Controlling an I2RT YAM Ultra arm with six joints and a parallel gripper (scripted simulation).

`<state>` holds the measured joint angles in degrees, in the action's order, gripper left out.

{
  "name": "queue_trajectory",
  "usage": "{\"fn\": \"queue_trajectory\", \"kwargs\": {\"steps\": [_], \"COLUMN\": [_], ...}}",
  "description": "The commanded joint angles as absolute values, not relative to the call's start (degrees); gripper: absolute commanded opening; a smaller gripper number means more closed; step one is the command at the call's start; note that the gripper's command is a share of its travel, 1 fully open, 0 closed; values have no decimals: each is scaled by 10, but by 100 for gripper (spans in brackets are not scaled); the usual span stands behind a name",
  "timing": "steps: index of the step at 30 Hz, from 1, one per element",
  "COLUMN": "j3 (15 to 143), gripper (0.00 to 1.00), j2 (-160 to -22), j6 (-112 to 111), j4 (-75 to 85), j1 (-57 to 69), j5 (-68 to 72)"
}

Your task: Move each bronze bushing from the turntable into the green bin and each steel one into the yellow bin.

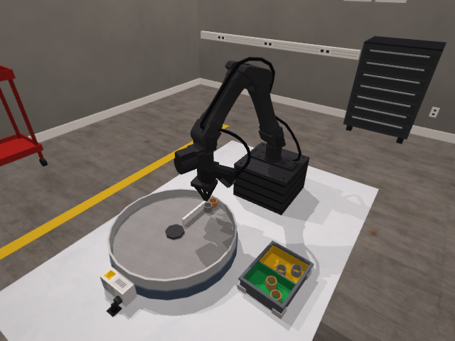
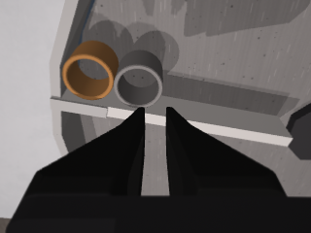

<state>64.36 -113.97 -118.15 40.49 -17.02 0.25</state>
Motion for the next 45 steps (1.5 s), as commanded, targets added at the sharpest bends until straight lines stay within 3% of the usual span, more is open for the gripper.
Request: {"fn": "queue_trajectory", "kwargs": {"steps": [1, 45], "j3": [658, 661], "gripper": [12, 12], "j2": [-1123, -1148], "j6": [-1184, -1186], "j4": [410, 395], "j1": [-176, -174], "j5": [-4, -4]}}
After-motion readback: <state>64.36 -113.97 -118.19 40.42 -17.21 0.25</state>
